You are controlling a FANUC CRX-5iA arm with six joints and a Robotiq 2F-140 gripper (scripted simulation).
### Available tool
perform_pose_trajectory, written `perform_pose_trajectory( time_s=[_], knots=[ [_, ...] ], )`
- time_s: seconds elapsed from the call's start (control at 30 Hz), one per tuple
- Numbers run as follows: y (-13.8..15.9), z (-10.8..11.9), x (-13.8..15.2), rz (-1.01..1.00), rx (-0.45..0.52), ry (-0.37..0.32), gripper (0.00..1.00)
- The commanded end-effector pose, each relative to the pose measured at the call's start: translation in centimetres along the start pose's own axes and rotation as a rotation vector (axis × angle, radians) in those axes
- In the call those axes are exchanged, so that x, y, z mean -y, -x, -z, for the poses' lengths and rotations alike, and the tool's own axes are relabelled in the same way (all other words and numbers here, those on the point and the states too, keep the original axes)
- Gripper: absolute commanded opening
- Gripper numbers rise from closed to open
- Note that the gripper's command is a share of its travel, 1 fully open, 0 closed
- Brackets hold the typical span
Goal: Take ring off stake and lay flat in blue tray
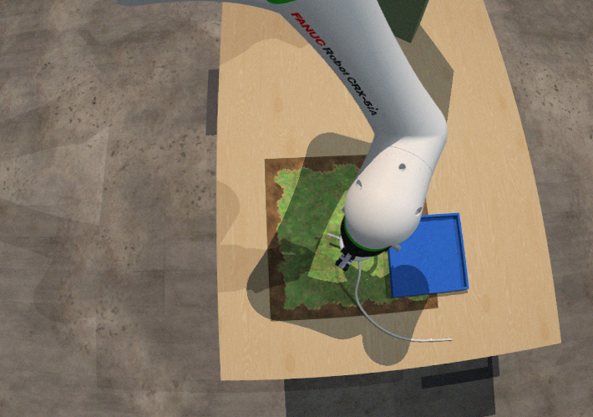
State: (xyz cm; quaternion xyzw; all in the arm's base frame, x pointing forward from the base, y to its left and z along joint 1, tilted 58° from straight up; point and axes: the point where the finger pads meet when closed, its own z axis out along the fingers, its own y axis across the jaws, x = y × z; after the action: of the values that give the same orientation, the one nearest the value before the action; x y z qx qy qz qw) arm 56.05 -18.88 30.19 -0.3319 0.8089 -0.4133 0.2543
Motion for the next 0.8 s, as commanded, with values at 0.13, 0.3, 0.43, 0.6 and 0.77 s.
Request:
perform_pose_trajectory(
  time_s=[0.13, 0.3, 0.43, 0.6, 0.77],
  knots=[
    [3.2, 0.0, -1.8, 0.0, 0.0, -0.002, 0.1],
    [7.5, -0.1, -4.2, 0.0, 0.0, -0.002, 0.1],
    [10.9, -0.2, -6.2, 0.0, 0.0, -0.002, 0.1],
    [13.0, -0.3, -7.3, 0.0, 0.0, -0.002, 0.1],
    [15.0, -0.3, -8.5, 0.0, 0.0, -0.002, 0.1]
  ],
)
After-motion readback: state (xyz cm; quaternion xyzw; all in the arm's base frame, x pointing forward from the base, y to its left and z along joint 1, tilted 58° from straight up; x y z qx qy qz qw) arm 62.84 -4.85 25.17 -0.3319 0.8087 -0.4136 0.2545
